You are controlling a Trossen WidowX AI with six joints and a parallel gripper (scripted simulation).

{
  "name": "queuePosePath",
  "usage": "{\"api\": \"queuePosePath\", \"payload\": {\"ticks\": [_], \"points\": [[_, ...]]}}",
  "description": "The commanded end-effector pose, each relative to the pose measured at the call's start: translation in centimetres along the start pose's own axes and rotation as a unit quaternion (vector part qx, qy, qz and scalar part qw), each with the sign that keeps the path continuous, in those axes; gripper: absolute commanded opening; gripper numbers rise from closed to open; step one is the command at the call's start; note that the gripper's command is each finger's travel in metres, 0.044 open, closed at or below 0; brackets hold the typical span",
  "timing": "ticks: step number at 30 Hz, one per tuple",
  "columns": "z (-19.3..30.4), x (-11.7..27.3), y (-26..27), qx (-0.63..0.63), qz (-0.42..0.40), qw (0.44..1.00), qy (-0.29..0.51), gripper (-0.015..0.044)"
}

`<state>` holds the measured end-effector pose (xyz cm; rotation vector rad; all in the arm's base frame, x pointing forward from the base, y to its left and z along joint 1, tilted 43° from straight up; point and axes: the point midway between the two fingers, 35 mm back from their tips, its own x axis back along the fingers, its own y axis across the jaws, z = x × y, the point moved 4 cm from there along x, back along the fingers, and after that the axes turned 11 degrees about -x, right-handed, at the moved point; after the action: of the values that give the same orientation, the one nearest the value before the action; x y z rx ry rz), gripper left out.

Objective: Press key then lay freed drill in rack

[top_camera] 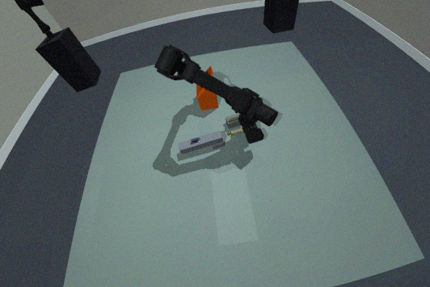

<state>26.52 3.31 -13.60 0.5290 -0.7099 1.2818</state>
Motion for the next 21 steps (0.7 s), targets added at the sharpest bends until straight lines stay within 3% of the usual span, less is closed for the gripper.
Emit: {"api": "queuePosePath", "payload": {"ticks": [1,21], "points": [[-0.7,0.21,0.0,-0.002,0.002,1.0,-0.003,0.0],[-0.05,0.96,0.05,-0.002,0.002,1.0,-0.003,0.0]]}}
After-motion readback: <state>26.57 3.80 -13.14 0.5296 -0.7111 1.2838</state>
